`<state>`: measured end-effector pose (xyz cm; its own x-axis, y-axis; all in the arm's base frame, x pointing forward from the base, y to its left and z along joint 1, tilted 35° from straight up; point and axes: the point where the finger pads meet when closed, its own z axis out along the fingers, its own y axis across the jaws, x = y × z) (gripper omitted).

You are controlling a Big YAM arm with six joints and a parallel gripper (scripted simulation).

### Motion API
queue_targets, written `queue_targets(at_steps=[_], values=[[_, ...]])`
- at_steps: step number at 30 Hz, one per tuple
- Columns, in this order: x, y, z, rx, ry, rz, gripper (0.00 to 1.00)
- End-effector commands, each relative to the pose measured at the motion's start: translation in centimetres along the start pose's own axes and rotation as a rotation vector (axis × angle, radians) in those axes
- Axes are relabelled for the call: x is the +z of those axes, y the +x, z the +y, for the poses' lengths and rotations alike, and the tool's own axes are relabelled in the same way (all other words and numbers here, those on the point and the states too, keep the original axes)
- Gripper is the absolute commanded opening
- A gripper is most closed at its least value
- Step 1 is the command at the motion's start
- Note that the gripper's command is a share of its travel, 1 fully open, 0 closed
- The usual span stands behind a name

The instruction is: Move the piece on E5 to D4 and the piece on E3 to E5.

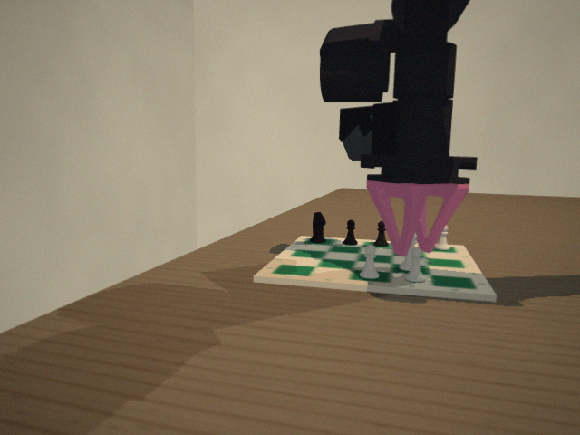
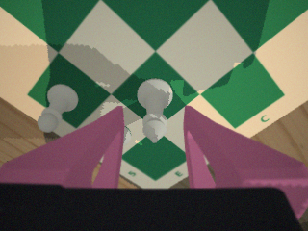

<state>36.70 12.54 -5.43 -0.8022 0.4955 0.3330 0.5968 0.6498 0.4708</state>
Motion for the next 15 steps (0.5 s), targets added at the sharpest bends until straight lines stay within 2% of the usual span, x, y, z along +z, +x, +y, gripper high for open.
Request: queue_targets(at_steps=[1,11,15], values=[[0.6,0.5,0.0,-0.002,0.011,0.005,0.36],[-0.2,0.7,0.4,-0.014,0.009,0.003,0.36],[-2.2,-0.7,0.7,-0.011,-0.014,-0.025,0.36]])
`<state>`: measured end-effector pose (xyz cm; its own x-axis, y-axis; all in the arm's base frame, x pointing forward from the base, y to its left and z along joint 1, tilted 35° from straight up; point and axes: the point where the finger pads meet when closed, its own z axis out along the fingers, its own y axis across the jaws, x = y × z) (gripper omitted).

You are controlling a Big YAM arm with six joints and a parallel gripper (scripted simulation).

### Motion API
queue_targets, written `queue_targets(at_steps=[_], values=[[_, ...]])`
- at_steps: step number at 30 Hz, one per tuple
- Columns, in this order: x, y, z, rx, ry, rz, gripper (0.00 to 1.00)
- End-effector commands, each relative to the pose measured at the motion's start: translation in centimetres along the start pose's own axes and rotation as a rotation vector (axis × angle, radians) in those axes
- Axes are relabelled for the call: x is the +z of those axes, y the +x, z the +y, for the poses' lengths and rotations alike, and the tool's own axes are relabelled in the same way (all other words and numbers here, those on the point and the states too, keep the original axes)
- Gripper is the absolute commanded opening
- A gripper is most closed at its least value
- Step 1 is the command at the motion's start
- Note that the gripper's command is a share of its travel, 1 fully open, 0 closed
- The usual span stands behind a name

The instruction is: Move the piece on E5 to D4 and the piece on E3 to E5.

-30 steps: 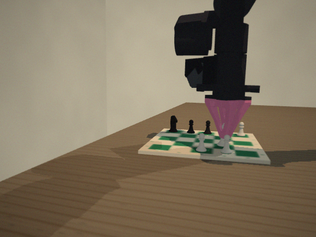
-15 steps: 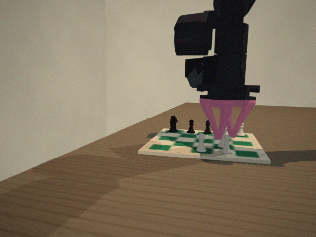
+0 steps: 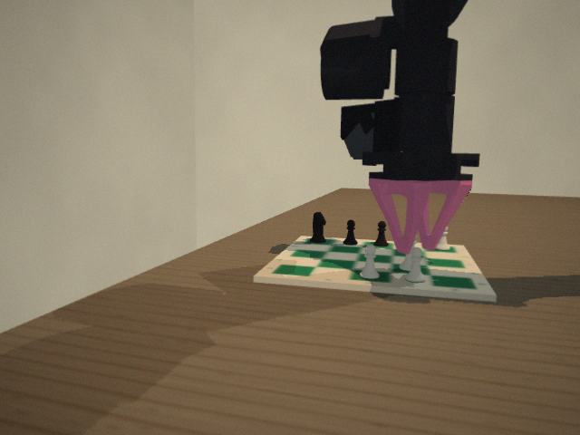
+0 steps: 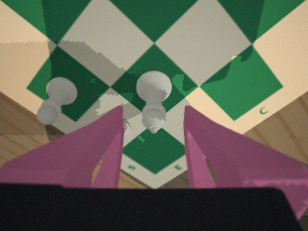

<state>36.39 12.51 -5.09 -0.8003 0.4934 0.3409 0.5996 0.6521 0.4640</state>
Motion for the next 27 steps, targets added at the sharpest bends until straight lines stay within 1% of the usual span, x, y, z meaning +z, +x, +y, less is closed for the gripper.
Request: queue_targets(at_steps=[1,2,11,13,14,16,20,21,22,24,25,27], values=[[-2.5,-1.3,1.1,-0.019,-0.026,-0.038,0.36],[-3.1,-1.6,1.5,-0.025,-0.031,-0.045,0.36],[-8.1,-1.6,1.6,-0.029,-0.032,-0.050,0.36],[-8.1,-1.6,1.6,-0.029,-0.032,-0.050,0.36],[-7.7,-1.7,0.8,-0.011,-0.018,-0.029,0.36],[-9.4,-1.6,1.6,-0.030,-0.032,-0.051,0.36],[-10.4,-1.6,1.6,-0.030,-0.032,-0.053,0.36],[-10.5,-1.6,1.5,-0.029,-0.030,-0.051,0.36],[-9.8,-1.7,1.0,-0.016,-0.020,-0.035,0.36],[-9.7,-1.7,0.9,-0.012,-0.018,-0.031,0.36],[-9.7,-1.8,0.9,-0.015,-0.020,-0.034,1.00],[-9.6,-1.6,0.8,-0.016,-0.019,-0.034,1.00]])
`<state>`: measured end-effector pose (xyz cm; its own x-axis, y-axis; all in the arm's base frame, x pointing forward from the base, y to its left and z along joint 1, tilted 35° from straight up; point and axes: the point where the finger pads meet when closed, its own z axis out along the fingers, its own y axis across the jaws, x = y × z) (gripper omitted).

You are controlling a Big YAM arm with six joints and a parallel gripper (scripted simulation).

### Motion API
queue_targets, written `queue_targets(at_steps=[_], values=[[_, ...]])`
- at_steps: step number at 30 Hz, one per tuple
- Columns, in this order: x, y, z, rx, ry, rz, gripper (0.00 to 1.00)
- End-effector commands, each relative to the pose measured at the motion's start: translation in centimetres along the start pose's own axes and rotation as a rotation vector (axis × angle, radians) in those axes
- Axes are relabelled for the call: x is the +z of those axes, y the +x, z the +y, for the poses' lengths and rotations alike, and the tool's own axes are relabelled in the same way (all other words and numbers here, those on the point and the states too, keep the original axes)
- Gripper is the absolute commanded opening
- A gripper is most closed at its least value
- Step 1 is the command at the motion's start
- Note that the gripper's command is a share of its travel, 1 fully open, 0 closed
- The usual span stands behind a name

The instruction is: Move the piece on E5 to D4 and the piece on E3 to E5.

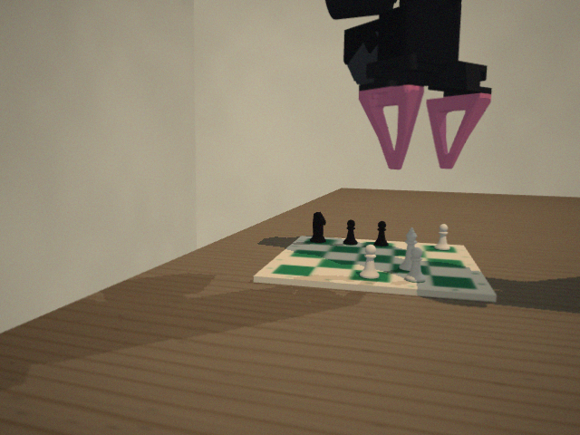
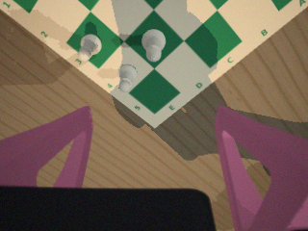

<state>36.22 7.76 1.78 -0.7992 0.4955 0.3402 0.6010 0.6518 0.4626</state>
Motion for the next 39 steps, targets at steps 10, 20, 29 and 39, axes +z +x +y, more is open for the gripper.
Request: queue_targets(at_steps=[10,20,29,39], values=[[-1.3,-1.7,0.8,-0.018,-0.021,-0.032,1.00],[-1.3,-1.7,0.9,-0.020,-0.021,-0.032,1.00],[-0.2,-1.4,3.9,-0.427,-0.009,-0.020,1.00],[0.6,-1.3,7.1,-0.862,-0.006,-0.018,1.00]])
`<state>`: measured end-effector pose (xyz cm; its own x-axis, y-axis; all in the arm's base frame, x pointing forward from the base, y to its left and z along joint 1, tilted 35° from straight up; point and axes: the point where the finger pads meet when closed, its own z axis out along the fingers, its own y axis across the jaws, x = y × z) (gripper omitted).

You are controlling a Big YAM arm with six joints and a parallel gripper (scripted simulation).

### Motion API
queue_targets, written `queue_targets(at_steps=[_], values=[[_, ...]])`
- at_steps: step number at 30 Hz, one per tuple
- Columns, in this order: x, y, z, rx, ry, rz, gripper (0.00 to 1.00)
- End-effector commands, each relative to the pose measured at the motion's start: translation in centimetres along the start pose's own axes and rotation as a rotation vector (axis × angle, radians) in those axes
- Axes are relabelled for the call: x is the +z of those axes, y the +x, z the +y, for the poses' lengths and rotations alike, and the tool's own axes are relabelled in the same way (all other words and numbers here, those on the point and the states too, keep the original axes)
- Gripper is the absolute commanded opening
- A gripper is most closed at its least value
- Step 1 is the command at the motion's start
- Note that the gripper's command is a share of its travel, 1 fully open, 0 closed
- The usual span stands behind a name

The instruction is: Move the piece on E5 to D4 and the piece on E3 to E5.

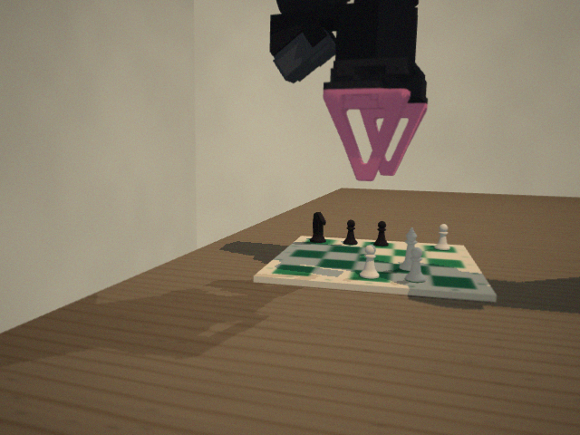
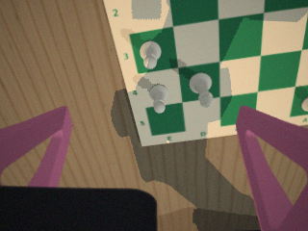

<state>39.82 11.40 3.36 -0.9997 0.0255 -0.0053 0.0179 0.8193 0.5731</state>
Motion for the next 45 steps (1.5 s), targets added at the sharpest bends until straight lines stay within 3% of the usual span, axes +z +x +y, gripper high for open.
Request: queue_targets(at_steps=[1,5,6,10,45], values=[[-0.14,-1.72,1.18,-0.280,-0.003,-0.007,1.00],[-0.08,-1.85,1.38,-0.447,-0.003,-0.005,1.00],[-0.08,-1.85,1.38,-0.488,-0.004,-0.005,0.33],[-0.08,-1.85,1.38,-0.634,-0.005,-0.006,0.33],[-0.12,-2.10,1.47,-0.639,-0.003,-0.017,0.33]])
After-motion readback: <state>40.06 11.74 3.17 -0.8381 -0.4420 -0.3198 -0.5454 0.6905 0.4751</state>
